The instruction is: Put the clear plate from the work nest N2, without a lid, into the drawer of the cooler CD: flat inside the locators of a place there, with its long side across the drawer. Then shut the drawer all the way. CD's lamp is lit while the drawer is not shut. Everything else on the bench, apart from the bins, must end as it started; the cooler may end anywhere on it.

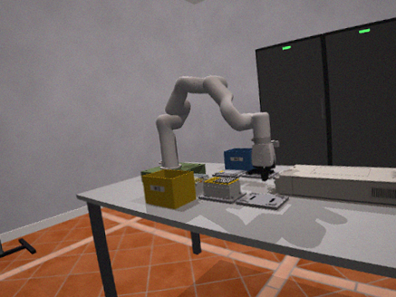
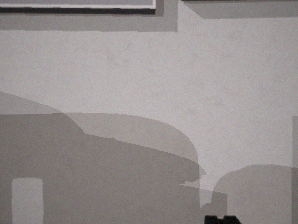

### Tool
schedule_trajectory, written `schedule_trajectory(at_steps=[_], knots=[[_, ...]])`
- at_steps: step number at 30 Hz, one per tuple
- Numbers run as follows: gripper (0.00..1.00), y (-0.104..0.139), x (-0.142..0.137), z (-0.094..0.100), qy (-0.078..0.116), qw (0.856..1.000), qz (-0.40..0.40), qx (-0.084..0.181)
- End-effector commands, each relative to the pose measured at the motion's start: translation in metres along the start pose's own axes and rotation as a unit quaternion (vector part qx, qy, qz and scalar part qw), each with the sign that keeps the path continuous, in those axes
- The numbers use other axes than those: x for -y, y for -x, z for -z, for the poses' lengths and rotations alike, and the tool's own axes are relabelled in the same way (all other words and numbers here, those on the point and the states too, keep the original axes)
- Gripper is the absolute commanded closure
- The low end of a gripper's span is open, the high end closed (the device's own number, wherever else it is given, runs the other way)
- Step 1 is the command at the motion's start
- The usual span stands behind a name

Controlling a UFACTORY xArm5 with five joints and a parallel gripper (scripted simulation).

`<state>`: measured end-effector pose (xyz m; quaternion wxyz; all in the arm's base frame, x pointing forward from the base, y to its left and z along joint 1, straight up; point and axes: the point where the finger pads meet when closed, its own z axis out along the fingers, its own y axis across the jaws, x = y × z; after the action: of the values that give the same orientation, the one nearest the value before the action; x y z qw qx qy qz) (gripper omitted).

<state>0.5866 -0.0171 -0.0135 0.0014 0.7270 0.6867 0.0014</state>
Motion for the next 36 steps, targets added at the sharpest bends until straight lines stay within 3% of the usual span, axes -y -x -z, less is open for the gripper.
schedule_trajectory(at_steps=[1,13,36], knots=[[1.0,0.0,0.0,0.003,0.003,1.0,0.0,0.003],[1.0,0.0,0.0,0.004,0.003,1.0,0.0,0.003],[1.0,0.0,0.0,0.039,0.004,1.0,0.0,0.003]])
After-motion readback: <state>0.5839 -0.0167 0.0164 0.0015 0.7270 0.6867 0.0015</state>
